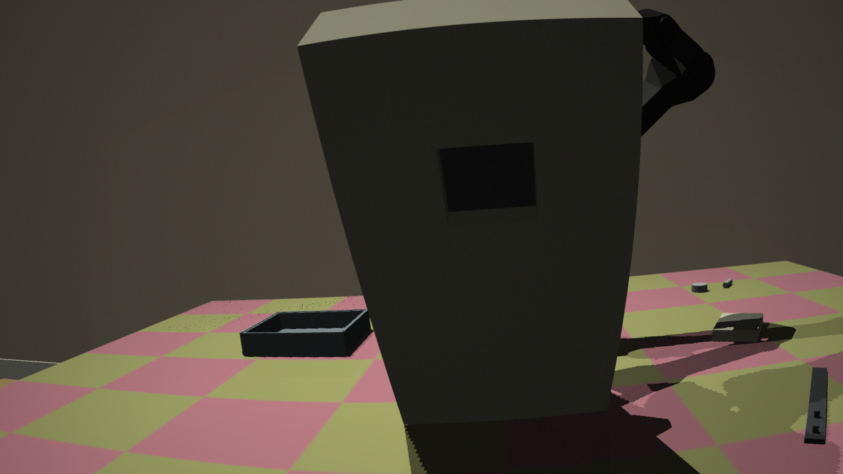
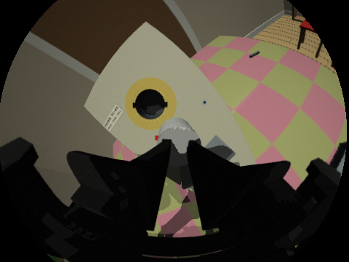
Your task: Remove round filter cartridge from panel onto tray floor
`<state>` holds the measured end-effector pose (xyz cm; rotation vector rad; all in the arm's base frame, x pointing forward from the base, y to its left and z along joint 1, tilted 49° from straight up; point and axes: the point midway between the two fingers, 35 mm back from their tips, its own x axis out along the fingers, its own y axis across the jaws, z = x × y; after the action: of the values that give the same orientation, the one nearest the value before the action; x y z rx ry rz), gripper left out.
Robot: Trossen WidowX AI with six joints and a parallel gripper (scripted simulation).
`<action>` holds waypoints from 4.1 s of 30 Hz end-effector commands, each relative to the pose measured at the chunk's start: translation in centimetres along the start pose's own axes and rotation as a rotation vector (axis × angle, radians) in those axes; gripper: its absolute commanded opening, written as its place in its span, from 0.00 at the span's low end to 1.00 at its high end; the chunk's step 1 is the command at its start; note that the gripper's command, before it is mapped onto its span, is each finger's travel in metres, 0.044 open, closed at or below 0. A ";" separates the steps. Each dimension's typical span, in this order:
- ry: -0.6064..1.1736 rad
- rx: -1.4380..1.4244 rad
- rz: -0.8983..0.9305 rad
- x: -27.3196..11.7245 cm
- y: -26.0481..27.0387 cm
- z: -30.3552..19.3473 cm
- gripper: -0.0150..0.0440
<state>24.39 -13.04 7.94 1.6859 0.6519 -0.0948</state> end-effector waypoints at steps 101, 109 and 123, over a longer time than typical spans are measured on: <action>0.399 -0.853 -0.183 1.9 -2.0 -1.9 0.77; 0.400 -0.853 -0.180 3.0 -2.3 -2.4 0.77; 0.404 -0.854 -0.186 2.8 -2.4 -2.3 0.64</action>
<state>25.02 -9.70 5.22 0.8188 0.9755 0.3588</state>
